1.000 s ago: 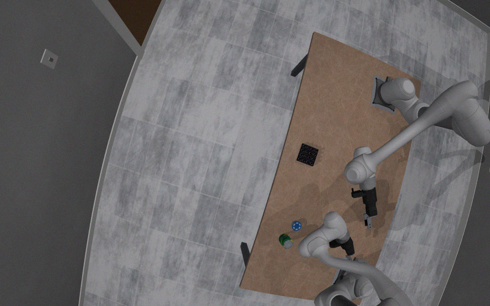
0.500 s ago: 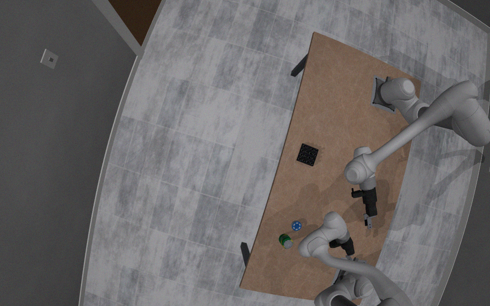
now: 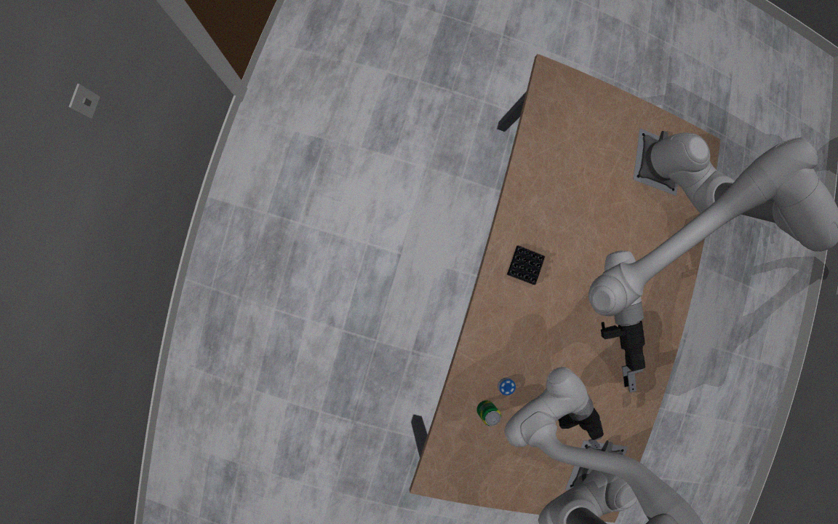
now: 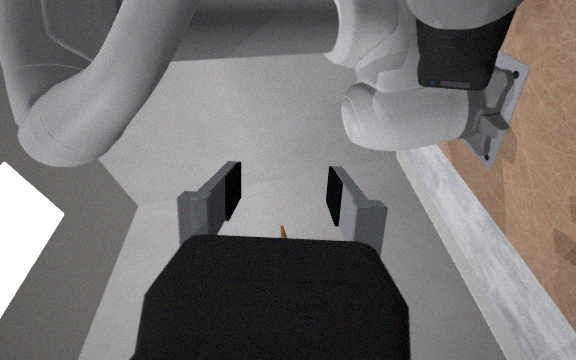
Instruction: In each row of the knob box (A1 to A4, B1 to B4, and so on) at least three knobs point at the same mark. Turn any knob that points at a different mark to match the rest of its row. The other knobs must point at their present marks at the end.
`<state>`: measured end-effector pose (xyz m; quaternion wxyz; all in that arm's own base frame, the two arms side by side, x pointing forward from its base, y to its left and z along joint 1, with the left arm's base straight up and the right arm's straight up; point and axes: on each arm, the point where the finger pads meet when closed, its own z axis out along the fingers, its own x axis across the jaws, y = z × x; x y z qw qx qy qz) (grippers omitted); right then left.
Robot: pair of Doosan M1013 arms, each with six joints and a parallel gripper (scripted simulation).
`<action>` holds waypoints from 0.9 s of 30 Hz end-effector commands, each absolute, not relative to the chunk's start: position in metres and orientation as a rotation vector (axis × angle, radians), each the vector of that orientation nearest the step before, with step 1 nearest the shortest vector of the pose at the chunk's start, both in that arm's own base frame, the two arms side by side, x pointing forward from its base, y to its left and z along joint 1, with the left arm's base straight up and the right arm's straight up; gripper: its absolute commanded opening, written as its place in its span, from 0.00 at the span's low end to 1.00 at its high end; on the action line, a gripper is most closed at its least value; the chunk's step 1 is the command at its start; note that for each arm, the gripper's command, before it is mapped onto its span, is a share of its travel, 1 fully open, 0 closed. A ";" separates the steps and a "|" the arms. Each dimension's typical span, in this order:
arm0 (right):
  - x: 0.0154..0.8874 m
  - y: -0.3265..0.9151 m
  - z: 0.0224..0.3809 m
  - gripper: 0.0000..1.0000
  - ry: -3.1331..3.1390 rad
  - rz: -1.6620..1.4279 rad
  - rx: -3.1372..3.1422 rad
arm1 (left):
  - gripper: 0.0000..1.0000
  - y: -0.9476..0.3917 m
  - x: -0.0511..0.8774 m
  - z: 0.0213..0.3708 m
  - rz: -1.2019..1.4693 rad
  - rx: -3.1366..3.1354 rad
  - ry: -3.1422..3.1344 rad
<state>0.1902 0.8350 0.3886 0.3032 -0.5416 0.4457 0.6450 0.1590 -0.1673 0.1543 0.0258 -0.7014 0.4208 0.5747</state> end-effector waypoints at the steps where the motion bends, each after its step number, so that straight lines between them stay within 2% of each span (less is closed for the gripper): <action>1: 0.190 0.835 0.390 1.00 1.179 1.710 -1.435 | 1.00 -0.162 0.169 0.154 1.756 -2.222 1.229; 27: 0.190 0.835 0.390 1.00 1.179 1.710 -1.435 | 1.00 -0.085 0.231 0.155 1.674 -2.570 0.445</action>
